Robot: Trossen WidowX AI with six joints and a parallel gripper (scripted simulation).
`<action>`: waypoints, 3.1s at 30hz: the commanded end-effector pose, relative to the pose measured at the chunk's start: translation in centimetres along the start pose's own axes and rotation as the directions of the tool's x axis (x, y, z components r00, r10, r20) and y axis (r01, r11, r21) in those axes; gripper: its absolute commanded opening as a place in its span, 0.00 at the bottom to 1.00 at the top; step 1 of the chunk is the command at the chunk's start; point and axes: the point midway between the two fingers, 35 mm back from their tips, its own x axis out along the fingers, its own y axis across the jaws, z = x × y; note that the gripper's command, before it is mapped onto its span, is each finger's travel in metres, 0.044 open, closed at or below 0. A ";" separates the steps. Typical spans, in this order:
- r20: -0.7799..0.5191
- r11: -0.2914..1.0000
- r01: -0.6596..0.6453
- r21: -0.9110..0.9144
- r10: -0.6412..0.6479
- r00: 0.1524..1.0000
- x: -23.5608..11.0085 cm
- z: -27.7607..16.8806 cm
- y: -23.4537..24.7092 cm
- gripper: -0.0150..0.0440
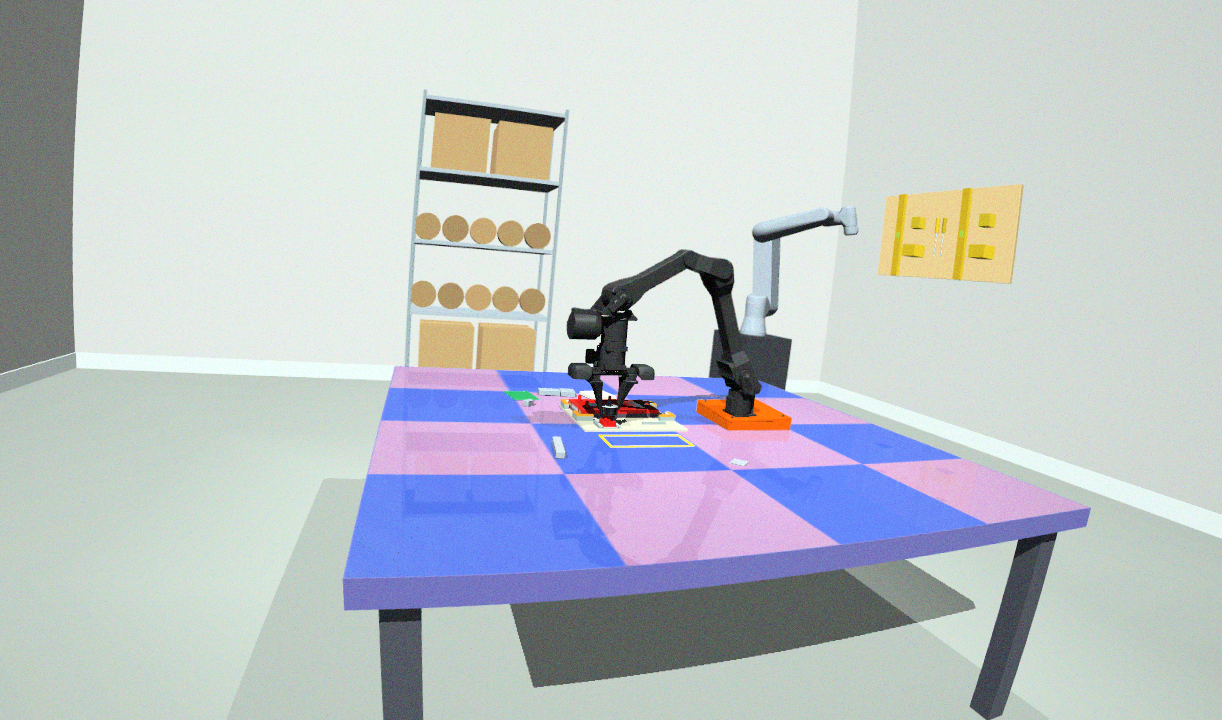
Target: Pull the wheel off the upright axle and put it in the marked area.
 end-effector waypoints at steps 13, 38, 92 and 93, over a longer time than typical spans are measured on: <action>-0.001 1.000 -0.009 0.000 0.009 1.000 -1.4 0.0 -0.1 0.25; -0.001 1.000 -0.011 0.001 0.011 1.000 -2.2 0.0 -0.1 0.25; -0.006 1.000 -0.005 0.005 0.005 1.000 -5.9 -5.3 -2.6 0.25; -0.006 1.000 -0.005 0.005 0.005 1.000 -5.9 -5.6 -2.8 0.25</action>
